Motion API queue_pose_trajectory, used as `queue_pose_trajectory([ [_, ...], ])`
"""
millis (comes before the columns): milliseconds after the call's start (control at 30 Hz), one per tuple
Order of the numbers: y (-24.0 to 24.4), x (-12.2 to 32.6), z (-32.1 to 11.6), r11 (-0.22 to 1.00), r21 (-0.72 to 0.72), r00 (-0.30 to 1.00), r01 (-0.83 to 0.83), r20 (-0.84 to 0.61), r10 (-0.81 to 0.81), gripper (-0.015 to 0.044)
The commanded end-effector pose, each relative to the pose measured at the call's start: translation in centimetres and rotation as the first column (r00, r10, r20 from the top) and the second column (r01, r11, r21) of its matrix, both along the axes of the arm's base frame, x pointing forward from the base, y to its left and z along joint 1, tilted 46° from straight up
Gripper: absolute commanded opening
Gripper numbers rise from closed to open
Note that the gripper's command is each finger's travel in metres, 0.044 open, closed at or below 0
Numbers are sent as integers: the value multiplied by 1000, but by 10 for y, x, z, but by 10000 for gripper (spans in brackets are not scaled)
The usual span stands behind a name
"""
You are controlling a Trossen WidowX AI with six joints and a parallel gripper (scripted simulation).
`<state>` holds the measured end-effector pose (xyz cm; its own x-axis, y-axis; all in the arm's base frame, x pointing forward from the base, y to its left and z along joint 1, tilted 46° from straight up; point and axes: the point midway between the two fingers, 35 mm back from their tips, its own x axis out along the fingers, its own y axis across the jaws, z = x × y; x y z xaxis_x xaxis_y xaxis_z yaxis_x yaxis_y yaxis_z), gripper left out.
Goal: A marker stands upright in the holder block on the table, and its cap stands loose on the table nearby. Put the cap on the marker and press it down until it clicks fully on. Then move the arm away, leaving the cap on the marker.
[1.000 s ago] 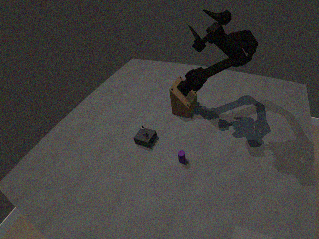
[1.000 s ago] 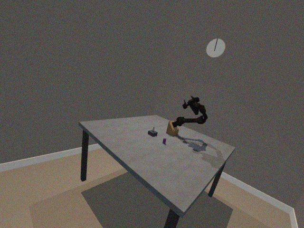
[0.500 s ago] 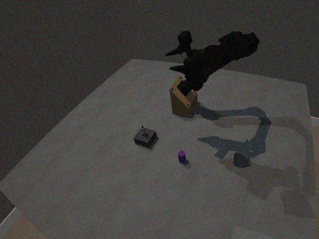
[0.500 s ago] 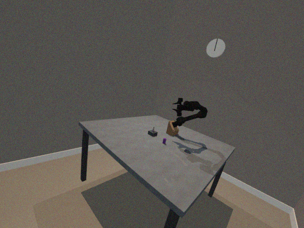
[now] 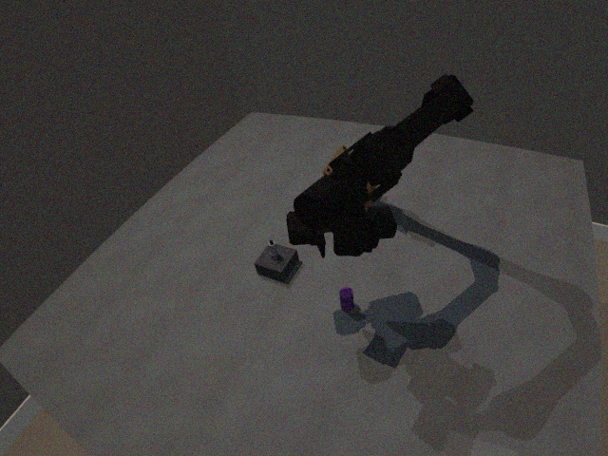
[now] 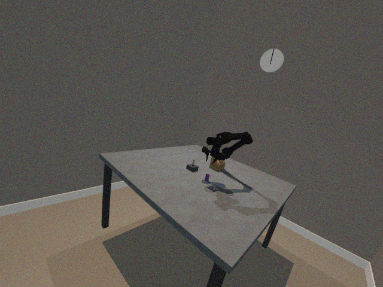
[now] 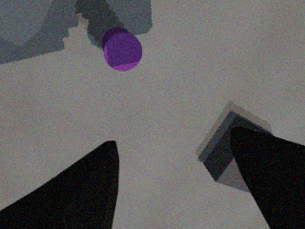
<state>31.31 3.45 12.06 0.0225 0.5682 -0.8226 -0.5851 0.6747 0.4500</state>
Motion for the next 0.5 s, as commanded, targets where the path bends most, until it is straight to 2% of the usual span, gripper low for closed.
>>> queue_pose_trajectory([
  [0, 25, 16, -5, 981, 187, 999, -48, 13, 46, 242],
  [200, 27, 17, -5, 979, 199, 999, -50, 14, 48, 242],
  [333, 50, 17, -27, 979, 200, 999, -50, 15, 48, 242],
  [467, 53, 17, -30, 978, 200, 999, -50, 15, 48, 242],
])
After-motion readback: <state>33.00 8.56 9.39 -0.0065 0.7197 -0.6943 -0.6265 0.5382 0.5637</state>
